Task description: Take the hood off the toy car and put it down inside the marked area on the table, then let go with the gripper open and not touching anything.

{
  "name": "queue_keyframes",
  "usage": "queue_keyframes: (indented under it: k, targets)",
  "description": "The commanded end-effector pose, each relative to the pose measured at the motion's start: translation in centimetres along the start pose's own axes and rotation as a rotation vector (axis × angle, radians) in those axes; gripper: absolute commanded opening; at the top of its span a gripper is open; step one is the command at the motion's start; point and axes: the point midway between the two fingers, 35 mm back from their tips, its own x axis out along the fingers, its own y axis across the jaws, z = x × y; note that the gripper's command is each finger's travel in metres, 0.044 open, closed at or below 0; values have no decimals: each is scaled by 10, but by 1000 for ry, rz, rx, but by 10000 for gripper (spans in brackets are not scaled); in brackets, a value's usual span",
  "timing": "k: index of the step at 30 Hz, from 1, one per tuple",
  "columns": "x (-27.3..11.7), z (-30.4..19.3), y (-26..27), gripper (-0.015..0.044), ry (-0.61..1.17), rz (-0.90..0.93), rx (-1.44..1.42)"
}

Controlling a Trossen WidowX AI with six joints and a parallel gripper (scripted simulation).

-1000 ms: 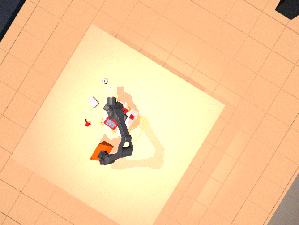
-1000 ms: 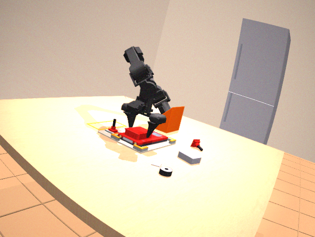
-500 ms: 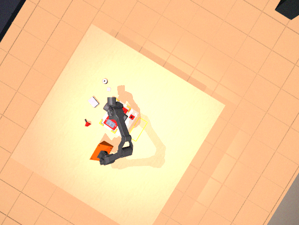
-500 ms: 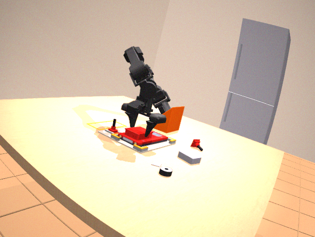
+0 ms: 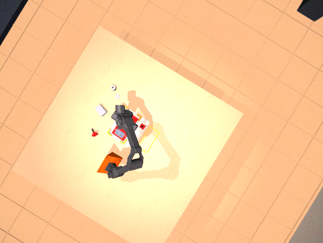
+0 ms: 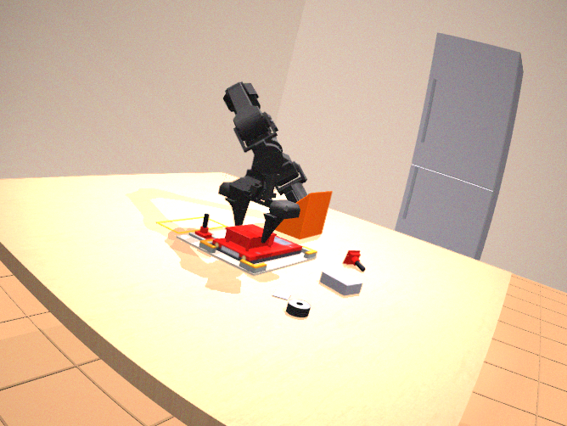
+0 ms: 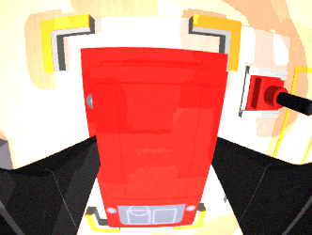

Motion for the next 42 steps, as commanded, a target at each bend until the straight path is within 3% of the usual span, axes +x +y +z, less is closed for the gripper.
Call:
queue_keyframes:
  k: [1, 27, 42]
  targets:
    - [-4, 1, 1, 0, -2, 5, 5]
    - [-21, 0, 1, 0, -1, 5, 5]
    - [-65, 0, 1, 0, -1, 7, 4]
